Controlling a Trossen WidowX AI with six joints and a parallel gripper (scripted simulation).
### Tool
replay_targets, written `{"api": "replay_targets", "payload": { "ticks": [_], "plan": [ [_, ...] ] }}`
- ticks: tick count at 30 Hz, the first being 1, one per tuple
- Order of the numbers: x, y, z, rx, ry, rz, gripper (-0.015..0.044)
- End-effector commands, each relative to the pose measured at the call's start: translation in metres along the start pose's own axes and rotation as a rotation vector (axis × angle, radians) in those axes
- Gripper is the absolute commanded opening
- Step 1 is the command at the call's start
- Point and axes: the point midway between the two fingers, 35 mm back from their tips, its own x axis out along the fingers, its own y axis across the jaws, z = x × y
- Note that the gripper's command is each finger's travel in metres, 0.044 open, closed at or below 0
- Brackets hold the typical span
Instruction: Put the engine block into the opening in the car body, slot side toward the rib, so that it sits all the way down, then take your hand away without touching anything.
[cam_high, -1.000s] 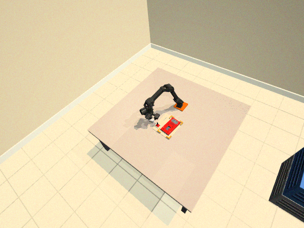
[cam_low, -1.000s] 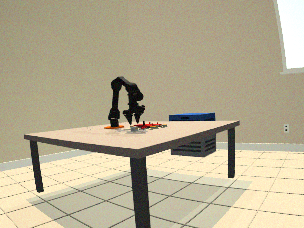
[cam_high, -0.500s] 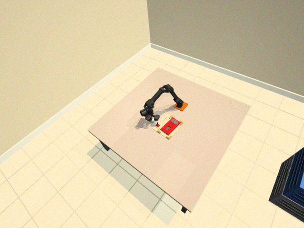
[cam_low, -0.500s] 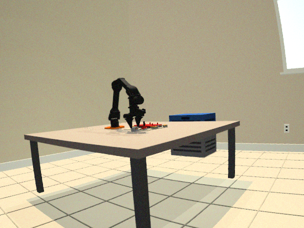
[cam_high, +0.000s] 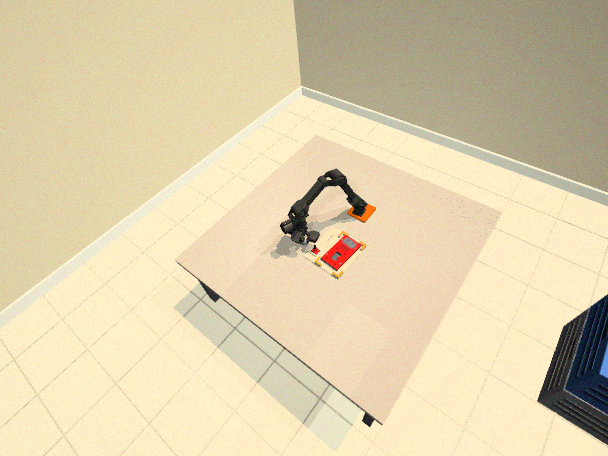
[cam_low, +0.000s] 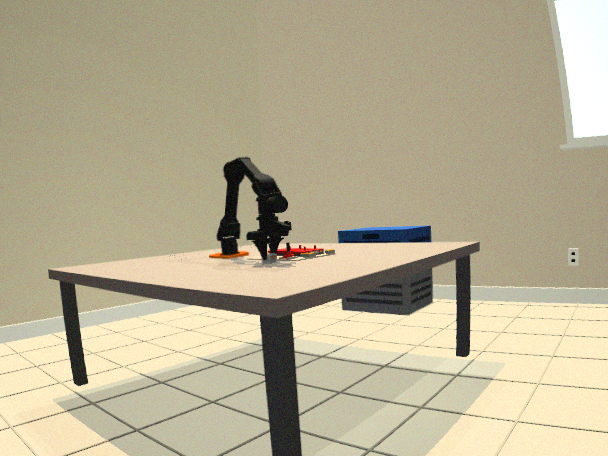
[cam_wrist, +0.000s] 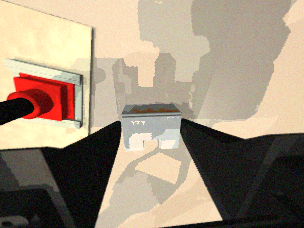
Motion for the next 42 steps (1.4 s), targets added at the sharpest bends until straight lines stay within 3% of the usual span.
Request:
{"api": "replay_targets", "payload": {
  "ticks": [1,6,13,42],
  "plan": [
    [0.002,0.0,-0.001,-0.001,0.004,-0.001,0.0217],
    [0.002,0.0,-0.001,-0.001,0.004,-0.001,0.0183],
    [-0.012,-0.002,0.001,-0.001,0.004,-0.001,0.0],
    [-0.106,-0.007,-0.003,-0.001,0.004,-0.002,0.0]
  ]
}}
